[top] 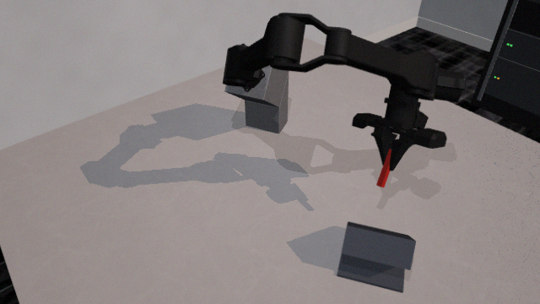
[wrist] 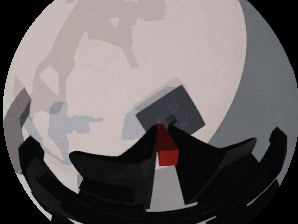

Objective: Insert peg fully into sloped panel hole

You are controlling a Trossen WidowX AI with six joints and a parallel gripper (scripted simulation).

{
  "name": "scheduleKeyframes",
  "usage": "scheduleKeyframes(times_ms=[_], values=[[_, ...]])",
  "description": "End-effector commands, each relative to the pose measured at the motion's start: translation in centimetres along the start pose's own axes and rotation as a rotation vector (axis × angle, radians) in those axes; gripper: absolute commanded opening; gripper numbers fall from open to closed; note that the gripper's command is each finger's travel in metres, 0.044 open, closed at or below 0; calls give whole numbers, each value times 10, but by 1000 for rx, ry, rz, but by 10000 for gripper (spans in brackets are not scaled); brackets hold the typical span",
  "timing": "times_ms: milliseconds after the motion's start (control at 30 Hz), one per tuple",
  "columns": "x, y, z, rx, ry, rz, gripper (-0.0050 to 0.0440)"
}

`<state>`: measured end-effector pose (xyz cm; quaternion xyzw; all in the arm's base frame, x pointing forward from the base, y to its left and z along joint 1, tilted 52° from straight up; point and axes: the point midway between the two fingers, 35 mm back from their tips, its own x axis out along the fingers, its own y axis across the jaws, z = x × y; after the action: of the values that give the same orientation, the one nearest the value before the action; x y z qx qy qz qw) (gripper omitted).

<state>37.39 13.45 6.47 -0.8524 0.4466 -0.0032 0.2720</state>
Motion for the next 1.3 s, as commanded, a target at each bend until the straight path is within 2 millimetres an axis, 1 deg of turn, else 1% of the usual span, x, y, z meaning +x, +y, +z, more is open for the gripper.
scheduleKeyframes(times_ms=[0,1267], values=[[0,-5,-3,-5,-2,-9,0],[13,-12,-3,-154,5,-23,0]])
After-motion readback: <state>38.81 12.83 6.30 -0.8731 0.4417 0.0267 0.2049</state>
